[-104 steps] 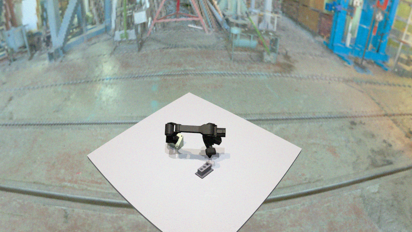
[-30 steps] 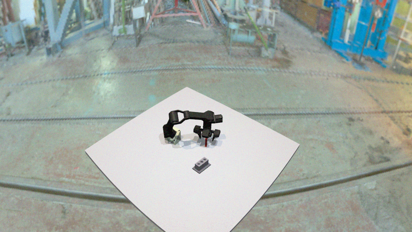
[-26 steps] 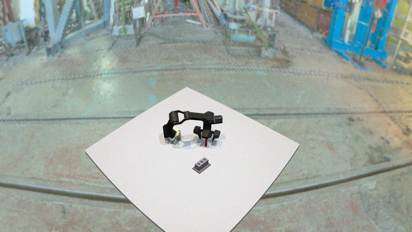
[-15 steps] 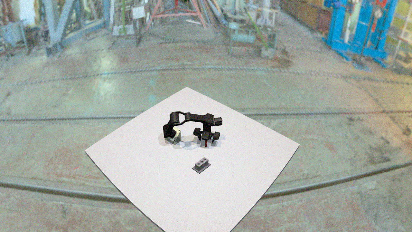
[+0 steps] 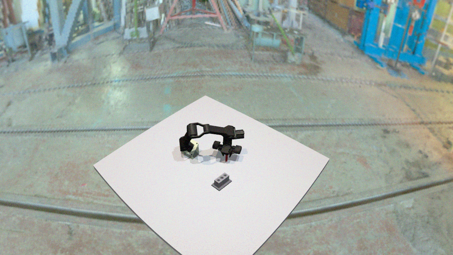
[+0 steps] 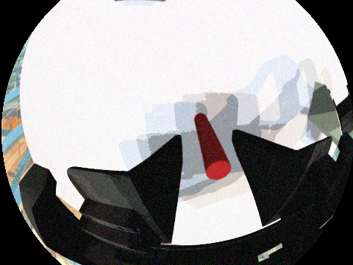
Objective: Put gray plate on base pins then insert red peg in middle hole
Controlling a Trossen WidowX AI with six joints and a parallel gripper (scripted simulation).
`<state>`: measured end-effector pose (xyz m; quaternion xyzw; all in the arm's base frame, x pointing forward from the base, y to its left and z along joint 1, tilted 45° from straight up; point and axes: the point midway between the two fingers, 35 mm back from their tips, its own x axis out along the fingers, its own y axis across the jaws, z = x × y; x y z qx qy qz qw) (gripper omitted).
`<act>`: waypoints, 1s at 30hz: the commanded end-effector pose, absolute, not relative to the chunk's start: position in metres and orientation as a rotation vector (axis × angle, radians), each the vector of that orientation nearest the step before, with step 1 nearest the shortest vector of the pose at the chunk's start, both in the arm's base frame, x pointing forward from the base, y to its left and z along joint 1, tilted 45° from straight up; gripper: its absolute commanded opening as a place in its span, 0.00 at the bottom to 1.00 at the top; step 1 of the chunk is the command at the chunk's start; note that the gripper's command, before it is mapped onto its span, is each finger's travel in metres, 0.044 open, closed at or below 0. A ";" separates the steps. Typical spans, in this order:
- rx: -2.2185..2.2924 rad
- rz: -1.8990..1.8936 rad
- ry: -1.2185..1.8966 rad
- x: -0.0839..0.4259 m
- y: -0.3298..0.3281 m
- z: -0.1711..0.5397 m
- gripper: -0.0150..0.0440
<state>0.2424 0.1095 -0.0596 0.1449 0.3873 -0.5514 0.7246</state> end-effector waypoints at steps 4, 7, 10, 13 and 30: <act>0.314 -1.213 0.853 0.243 0.109 -0.060 0.28; 0.314 -1.213 0.853 0.243 0.109 -0.060 0.25; 0.314 -1.213 0.853 0.243 0.109 -0.060 0.25; 0.314 -1.213 0.853 0.243 0.109 -0.060 0.25; 0.316 -1.210 0.856 0.244 0.138 -0.034 0.25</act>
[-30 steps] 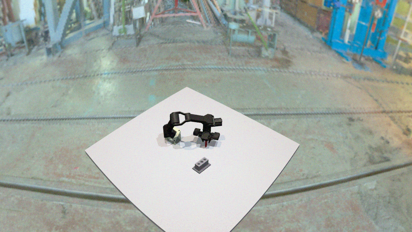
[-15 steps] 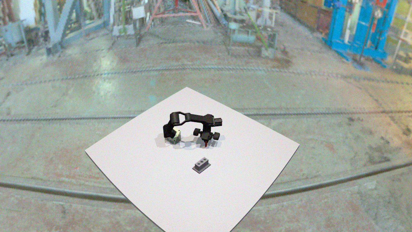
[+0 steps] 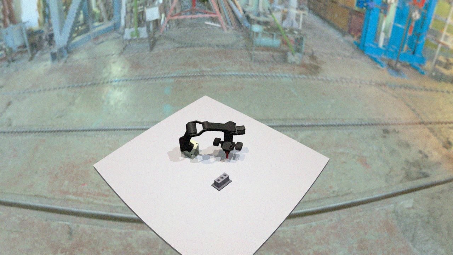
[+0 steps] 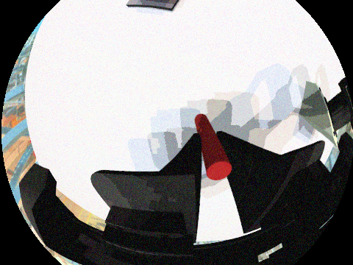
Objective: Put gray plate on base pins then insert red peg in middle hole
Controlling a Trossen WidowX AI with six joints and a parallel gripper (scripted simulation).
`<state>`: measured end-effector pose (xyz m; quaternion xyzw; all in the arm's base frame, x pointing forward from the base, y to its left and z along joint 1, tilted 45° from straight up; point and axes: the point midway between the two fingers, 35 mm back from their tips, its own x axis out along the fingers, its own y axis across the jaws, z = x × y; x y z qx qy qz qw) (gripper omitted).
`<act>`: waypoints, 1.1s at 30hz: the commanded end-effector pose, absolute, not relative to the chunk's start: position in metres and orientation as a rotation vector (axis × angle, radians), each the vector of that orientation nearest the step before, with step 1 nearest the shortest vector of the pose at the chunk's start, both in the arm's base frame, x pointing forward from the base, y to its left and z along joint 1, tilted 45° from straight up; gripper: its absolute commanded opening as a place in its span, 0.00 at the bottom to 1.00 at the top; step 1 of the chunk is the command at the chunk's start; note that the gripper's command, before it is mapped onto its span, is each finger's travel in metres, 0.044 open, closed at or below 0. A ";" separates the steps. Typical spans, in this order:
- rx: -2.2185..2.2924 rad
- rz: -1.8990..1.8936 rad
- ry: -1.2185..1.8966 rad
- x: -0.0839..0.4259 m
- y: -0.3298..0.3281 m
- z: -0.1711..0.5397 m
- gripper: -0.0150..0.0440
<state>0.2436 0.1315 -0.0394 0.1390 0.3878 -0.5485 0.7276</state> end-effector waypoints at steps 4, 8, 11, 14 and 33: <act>0.316 -1.210 0.857 0.243 0.148 -0.025 0.25; 0.316 -1.210 0.857 0.243 0.157 -0.016 0.25; 0.316 -1.211 0.858 0.242 0.164 -0.009 0.25; 0.308 -1.208 0.856 0.243 0.162 -0.010 0.25; 0.319 -1.203 0.873 0.274 0.144 0.016 0.25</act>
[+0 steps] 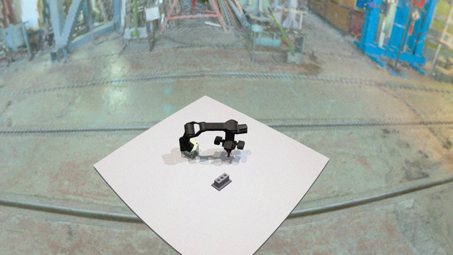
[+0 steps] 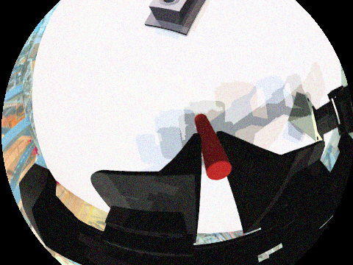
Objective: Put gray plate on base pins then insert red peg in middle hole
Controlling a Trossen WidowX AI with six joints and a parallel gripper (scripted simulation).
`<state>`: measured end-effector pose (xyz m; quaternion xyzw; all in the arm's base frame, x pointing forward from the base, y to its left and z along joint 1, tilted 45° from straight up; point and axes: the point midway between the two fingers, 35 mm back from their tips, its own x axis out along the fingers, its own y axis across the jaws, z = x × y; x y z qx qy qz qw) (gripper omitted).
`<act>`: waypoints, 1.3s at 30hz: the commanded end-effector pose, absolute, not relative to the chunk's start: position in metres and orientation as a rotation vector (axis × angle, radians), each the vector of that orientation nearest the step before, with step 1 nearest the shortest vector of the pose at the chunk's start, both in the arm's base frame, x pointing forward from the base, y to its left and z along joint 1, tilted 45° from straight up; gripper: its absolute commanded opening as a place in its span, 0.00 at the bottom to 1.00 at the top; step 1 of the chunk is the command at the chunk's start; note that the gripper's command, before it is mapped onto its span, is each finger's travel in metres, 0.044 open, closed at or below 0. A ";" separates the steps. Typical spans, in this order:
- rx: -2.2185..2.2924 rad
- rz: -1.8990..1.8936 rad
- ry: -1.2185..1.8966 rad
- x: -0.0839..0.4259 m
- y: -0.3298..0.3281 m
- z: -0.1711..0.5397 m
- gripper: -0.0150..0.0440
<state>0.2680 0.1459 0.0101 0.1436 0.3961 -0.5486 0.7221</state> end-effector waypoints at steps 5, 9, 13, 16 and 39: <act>0.326 -1.201 0.872 0.283 0.137 0.024 0.25; 0.331 -1.199 0.870 0.291 0.132 0.031 0.25; 0.333 -1.198 0.869 0.297 0.125 0.039 0.25; 0.333 -1.198 0.869 0.303 0.120 0.044 0.25; 0.325 -1.201 0.860 0.334 0.076 0.091 0.25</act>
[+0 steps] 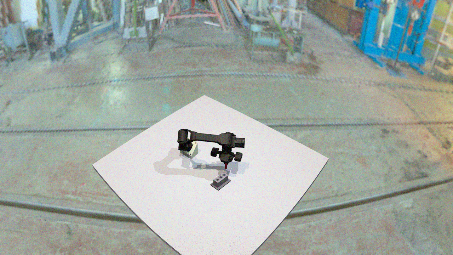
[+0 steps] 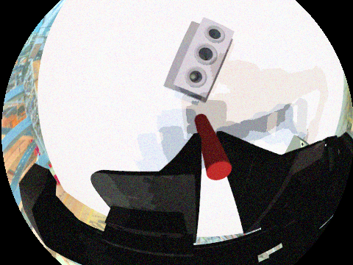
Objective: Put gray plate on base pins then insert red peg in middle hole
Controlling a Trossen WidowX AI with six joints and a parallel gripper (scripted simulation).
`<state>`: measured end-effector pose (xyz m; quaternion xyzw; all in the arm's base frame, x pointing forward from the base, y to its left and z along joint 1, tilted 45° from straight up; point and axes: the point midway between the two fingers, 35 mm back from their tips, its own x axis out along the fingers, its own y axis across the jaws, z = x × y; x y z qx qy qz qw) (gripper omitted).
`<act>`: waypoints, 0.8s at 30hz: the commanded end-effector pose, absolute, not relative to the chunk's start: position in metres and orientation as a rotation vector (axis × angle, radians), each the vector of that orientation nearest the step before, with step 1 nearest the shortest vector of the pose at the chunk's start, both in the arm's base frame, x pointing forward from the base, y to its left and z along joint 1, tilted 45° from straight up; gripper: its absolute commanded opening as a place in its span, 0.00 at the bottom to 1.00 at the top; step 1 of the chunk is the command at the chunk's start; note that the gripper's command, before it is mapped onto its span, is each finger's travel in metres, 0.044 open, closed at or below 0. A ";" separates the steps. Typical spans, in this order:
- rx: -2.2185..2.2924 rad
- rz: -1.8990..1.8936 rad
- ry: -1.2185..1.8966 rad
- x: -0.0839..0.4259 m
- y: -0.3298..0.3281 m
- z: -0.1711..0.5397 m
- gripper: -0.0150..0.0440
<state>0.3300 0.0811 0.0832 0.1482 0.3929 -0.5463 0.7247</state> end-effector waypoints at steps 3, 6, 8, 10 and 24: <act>0.323 -1.202 0.858 0.336 0.070 0.097 0.25; 0.321 -1.204 0.856 0.338 0.063 0.103 0.25; 0.320 -1.205 0.855 0.340 0.059 0.107 0.25; 0.318 -1.206 0.853 0.341 0.054 0.111 0.25; 0.309 -1.215 0.844 0.346 0.030 0.133 0.25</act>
